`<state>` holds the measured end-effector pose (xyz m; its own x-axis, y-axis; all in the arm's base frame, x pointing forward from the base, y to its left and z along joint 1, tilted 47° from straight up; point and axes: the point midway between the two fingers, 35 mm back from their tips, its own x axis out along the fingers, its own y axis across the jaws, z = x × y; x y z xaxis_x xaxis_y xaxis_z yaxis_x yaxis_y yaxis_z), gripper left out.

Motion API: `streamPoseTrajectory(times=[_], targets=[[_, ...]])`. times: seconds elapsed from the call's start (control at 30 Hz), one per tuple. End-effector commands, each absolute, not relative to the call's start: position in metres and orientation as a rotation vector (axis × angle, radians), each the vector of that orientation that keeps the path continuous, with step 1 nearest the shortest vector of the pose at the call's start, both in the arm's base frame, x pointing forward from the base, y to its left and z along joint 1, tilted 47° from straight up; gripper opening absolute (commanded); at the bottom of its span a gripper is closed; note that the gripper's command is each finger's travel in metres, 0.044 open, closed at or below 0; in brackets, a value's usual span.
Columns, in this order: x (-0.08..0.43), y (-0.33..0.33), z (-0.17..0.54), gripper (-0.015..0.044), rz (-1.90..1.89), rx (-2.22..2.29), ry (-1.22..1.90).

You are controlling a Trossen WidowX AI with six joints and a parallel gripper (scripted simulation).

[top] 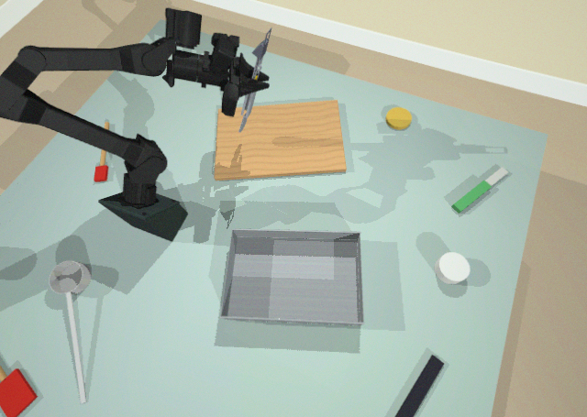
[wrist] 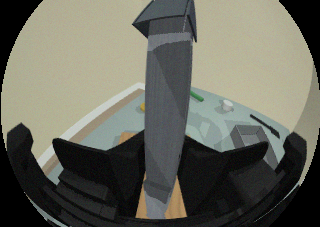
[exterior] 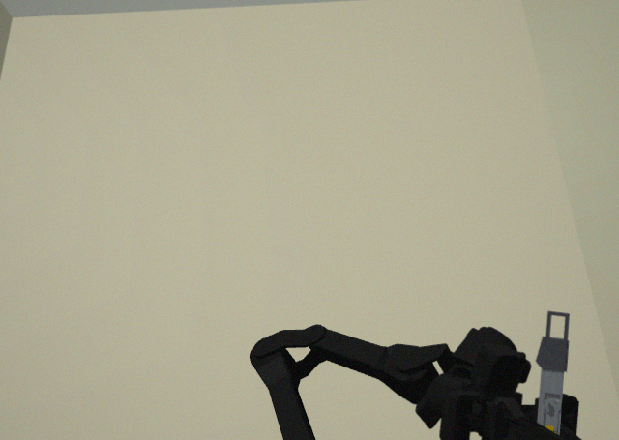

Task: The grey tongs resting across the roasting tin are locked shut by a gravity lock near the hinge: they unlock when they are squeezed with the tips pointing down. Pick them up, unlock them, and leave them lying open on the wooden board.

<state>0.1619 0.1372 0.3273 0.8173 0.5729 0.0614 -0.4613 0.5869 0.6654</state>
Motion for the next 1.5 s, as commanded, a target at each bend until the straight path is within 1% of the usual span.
streamPoseTrajectory(times=[0.0,0.37,0.93,1.47], targets=[[0.163,0.136,0.329,-0.015,0.599,0.734,0.159],[0.166,0.144,0.326,-0.015,0.608,0.639,0.218],[0.177,0.168,0.309,-0.015,0.664,0.335,0.508],[0.181,0.178,0.294,-0.015,0.75,0.176,0.806]])
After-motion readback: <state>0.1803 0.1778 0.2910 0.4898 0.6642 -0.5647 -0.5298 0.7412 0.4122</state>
